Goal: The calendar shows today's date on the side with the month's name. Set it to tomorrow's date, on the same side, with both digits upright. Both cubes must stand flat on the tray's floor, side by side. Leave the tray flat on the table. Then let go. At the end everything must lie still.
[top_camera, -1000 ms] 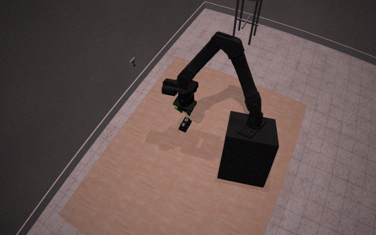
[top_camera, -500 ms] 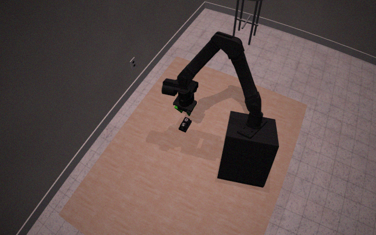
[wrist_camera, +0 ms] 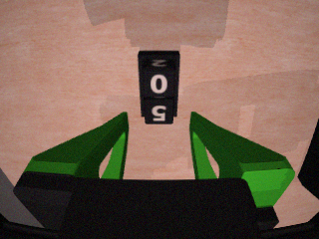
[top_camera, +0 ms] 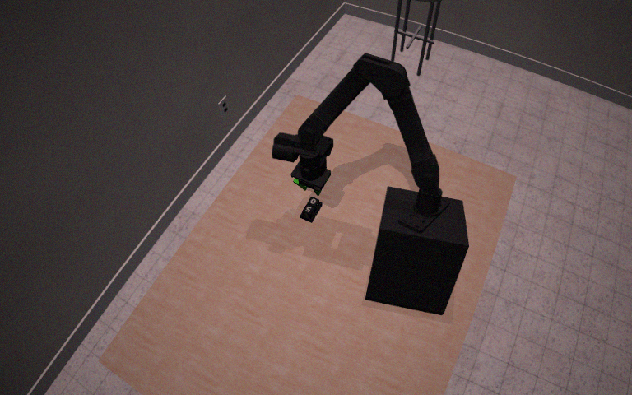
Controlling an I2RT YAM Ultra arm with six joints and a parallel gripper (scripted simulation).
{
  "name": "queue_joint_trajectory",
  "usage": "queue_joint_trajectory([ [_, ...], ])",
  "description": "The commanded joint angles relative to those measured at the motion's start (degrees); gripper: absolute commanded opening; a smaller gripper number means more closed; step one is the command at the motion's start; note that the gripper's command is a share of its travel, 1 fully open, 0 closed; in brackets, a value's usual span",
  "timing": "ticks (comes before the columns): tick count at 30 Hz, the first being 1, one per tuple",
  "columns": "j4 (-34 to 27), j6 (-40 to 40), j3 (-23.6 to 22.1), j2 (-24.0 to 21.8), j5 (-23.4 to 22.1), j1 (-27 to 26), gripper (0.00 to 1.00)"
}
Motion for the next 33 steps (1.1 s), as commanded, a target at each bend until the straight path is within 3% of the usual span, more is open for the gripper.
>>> queue_joint_trajectory([
  [1, 0.33, -0.19, 0.06, -0.19, 0.04, 0.14, 0.45],
  [33, 8.86, -3.55, -1.52, 5.24, -0.05, -2.85, 0.45],
])
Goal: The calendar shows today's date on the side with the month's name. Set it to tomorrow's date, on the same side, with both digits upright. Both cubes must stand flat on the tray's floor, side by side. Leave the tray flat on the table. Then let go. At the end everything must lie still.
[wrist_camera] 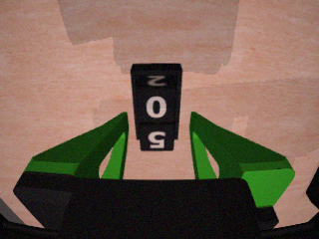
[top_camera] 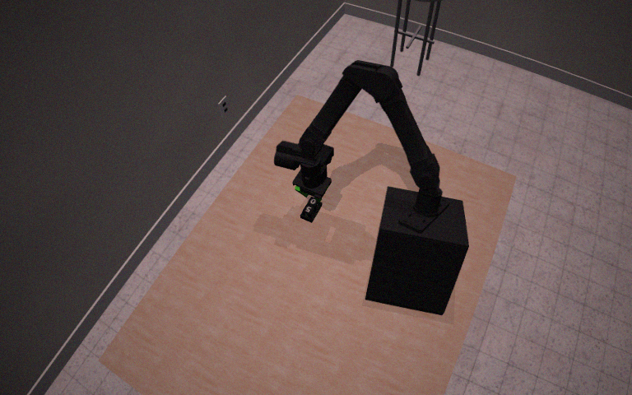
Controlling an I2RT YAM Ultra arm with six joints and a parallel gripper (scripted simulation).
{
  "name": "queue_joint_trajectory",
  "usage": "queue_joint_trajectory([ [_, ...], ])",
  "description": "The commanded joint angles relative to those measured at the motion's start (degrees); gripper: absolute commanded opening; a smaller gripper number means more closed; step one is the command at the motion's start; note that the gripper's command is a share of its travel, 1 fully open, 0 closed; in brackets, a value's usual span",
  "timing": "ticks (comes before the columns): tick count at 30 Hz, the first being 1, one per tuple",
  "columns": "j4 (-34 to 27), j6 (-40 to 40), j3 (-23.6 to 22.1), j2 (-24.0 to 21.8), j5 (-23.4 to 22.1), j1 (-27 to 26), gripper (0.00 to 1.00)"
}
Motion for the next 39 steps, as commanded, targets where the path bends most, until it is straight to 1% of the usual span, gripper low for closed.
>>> queue_joint_trajectory([
  [1, 0.89, -0.5, 0.1, -0.06, 0.04, 0.13, 0.45],
  [9, 2.1, -0.99, -0.02, 0.82, 0.02, -0.31, 0.45],
  [39, 2.38, -1.11, -0.04, 1.02, 0.02, -0.42, 0.45],
])
